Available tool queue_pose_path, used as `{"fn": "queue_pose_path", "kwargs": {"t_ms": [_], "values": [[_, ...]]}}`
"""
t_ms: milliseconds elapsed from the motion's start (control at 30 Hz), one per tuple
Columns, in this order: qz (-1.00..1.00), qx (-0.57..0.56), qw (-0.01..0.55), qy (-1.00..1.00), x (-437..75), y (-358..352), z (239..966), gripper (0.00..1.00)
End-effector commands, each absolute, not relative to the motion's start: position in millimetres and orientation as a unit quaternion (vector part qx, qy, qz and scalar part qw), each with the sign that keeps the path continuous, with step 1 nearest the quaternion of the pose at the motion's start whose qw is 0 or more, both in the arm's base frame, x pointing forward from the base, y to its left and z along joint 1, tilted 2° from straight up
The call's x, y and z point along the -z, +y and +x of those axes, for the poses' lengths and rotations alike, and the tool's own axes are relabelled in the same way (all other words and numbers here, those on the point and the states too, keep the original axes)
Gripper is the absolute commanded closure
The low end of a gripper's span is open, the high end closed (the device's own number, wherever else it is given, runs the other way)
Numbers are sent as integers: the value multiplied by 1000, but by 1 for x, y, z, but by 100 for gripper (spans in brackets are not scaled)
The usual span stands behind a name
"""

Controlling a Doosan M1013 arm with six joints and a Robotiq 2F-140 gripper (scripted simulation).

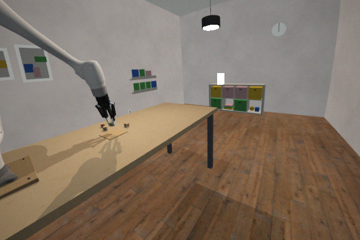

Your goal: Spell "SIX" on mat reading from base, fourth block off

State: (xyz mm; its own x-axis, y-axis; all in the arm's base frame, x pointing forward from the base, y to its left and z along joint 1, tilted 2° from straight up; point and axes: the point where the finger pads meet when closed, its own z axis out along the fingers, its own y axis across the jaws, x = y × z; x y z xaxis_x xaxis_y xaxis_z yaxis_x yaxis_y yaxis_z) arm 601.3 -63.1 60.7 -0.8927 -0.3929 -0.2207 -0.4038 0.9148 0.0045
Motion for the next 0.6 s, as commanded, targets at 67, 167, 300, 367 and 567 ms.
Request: {"fn": "queue_pose_path", "kwargs": {"t_ms": [67, 167, 300, 367, 567], "values": [[-207, -55, 184, 959, -59, -59, 599, 84], [-206, -67, 219, 951, -58, -58, 598, 84], [-202, -75, 261, 941, -57, -60, 596, 84], [-201, -81, 279, 935, -56, -59, 594, 84], [-196, -89, 332, 918, -56, -61, 594, 84]]}}
